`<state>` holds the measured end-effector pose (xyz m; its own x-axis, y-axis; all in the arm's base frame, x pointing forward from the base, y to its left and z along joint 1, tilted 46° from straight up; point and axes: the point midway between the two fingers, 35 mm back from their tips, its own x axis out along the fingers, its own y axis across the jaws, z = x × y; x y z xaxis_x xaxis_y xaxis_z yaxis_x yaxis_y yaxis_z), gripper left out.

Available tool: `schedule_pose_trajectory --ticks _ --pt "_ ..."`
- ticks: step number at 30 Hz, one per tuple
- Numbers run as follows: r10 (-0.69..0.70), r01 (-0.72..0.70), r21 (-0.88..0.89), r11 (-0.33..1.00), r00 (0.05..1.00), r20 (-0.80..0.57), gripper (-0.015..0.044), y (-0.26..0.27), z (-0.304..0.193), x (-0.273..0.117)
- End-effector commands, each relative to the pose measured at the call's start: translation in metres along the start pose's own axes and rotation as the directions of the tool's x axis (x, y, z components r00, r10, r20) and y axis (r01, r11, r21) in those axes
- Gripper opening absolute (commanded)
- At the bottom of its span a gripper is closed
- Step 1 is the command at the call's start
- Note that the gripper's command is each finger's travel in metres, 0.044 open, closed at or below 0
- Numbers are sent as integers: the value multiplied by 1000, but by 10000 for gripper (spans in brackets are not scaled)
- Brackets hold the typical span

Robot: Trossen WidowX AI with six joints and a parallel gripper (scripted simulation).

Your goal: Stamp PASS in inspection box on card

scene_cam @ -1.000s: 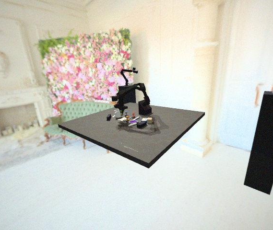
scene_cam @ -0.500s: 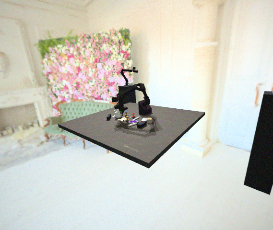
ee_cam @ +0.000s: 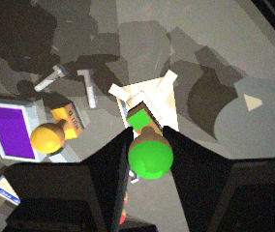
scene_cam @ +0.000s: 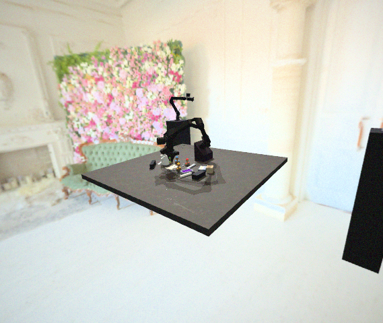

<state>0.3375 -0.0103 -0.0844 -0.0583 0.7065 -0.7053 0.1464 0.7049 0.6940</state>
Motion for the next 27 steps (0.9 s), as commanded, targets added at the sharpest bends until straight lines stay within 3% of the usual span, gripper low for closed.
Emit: schedule_pose_trajectory --ticks 1,27 --pt "5 -5 7 1000 1000 -1 0 0 -1 4" --pt "7 -7 10 1000 1000 0 0 1 -2 22"
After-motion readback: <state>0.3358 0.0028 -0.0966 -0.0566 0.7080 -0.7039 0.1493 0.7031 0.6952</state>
